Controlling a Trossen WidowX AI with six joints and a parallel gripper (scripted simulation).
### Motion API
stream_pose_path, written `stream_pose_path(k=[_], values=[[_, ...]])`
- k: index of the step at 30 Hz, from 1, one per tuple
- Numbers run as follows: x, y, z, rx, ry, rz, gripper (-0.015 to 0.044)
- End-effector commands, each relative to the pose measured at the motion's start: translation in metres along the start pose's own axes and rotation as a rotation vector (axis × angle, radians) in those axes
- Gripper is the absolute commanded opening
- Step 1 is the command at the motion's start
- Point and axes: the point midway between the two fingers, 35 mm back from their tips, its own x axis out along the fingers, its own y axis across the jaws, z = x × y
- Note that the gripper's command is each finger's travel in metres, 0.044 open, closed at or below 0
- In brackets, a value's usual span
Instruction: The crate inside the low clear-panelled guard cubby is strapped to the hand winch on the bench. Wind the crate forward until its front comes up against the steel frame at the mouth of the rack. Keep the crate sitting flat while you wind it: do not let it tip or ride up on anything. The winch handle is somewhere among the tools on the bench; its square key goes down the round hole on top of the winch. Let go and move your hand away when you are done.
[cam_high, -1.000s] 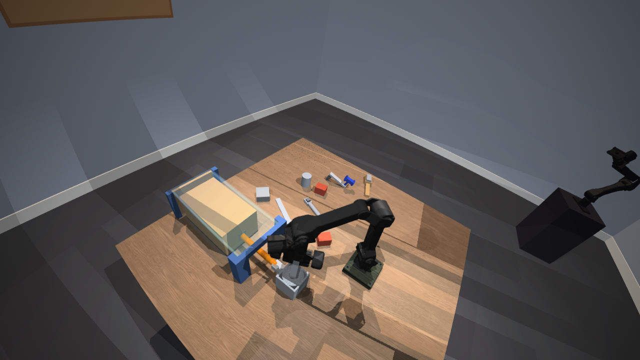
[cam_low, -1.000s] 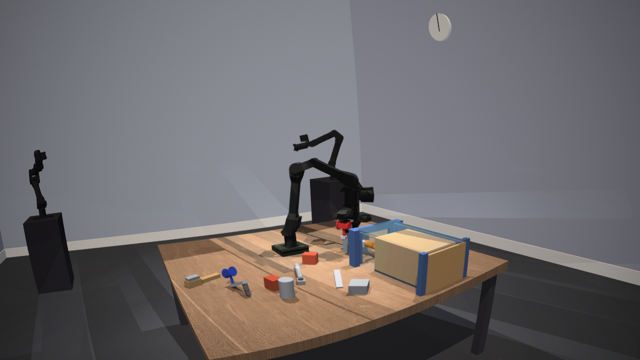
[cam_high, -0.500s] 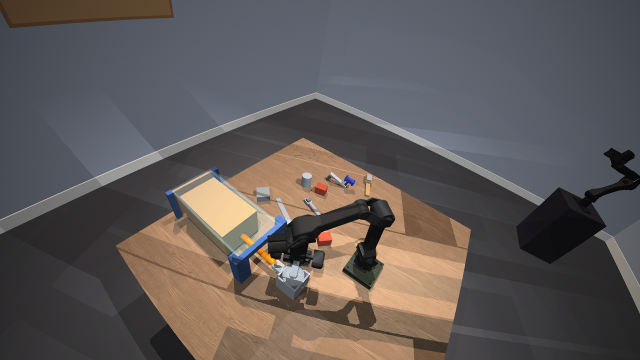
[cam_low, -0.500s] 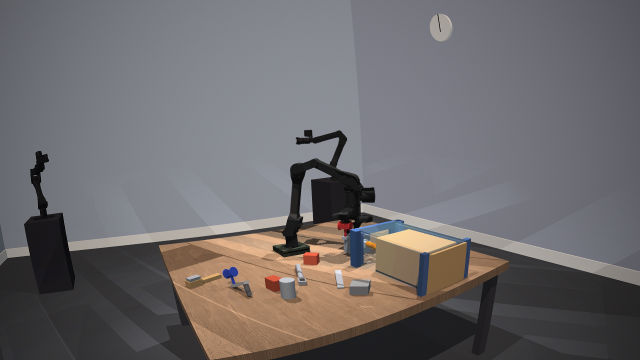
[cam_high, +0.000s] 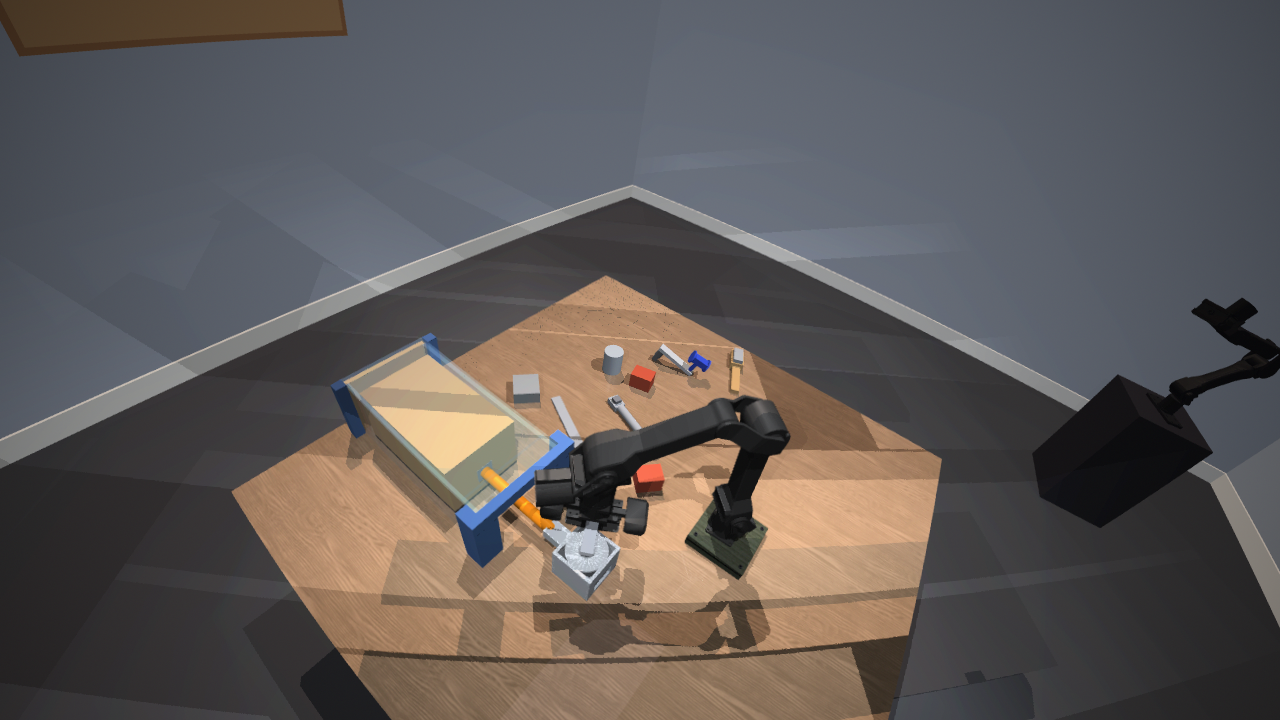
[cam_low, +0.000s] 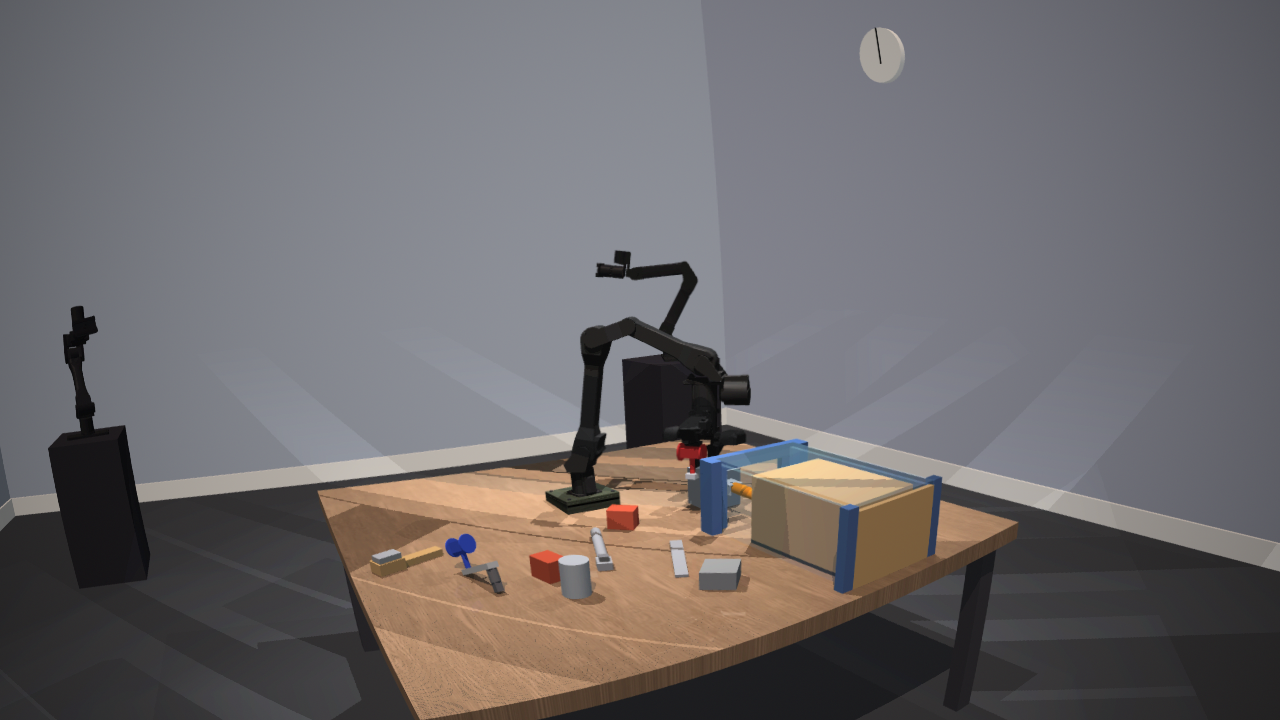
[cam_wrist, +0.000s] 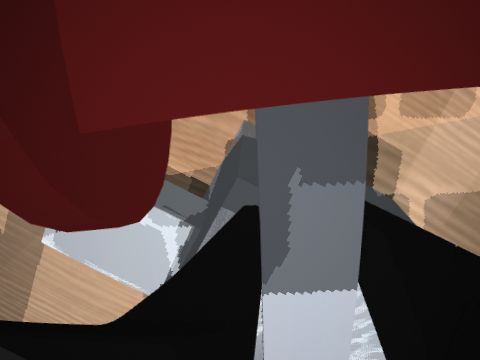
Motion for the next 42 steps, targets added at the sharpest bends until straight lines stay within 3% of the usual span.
stream_pose_path(k=[1,42], values=[[0.0040,0.0006,-0.0008,0.008,0.000,-0.007,0.0000],[0.0042,-0.0010,-0.0006,0.051,0.000,-0.012,0.0000]])
